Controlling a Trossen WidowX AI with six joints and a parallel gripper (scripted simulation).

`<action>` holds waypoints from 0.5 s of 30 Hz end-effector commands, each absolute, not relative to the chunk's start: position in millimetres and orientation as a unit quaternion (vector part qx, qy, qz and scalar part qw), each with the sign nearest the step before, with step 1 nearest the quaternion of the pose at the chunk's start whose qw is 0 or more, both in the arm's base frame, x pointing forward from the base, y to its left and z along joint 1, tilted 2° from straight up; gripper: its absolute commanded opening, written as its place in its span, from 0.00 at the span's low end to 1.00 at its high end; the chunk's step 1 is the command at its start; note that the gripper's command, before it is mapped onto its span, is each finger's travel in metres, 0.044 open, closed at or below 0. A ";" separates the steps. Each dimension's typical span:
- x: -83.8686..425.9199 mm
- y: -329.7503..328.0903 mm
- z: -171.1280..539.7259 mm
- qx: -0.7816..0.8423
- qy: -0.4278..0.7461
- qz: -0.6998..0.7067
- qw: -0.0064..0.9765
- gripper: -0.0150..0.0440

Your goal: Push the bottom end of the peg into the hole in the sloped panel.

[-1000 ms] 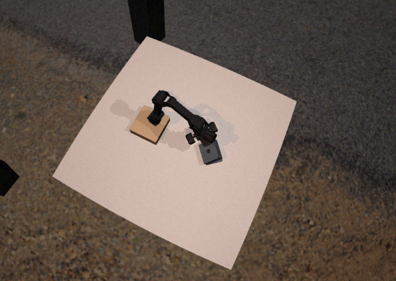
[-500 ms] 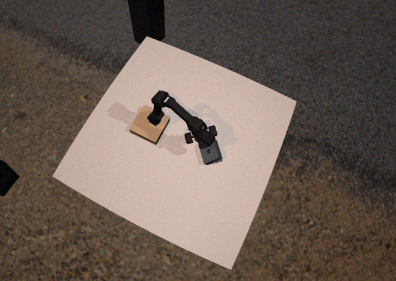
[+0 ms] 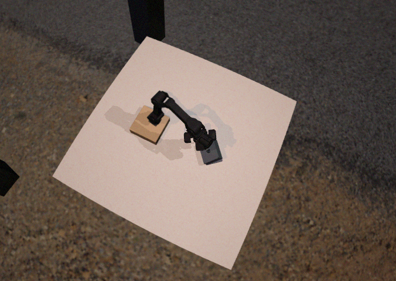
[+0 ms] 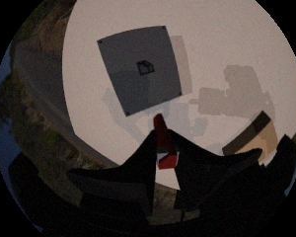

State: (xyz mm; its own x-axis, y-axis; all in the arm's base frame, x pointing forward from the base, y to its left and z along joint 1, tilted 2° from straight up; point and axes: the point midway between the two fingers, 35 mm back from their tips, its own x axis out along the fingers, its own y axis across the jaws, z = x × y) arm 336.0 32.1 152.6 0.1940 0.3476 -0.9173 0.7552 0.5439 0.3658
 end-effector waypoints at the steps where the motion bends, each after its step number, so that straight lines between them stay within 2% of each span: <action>1: 337.4 29.8 154.8 0.470 0.606 -0.172 0.618 0.25; 15: 339.6 19.0 158.4 0.532 0.582 -0.214 0.576 0.25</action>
